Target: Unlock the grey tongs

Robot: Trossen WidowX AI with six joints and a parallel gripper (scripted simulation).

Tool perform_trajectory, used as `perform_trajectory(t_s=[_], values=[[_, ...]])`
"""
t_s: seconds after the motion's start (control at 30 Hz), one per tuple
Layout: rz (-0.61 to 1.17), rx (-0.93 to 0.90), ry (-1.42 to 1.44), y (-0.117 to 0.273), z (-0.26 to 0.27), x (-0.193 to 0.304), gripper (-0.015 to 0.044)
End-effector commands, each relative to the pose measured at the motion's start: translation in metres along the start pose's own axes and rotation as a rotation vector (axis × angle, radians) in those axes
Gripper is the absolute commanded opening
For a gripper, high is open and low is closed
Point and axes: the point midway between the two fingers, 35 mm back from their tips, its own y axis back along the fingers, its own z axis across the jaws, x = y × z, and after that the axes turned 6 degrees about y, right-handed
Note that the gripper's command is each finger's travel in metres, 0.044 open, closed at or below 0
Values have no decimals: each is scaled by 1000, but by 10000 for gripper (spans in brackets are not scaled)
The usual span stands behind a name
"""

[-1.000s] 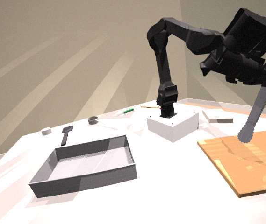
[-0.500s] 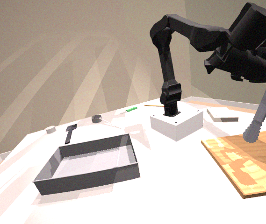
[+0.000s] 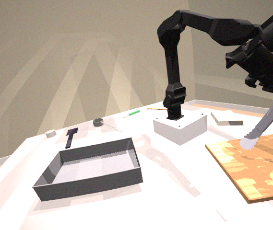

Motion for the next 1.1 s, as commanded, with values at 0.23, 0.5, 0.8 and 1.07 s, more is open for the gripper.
perform_trajectory(t_s=[0.23, 0.5, 0.8, 1.07], values=[[279, -22, -41, -25, -1, 13, -150], [493, -37, -33, -36, 2, 23, -150], [725, -49, 9, -41, 7, 31, -150], [925, -52, 74, -41, 11, 35, -150]])
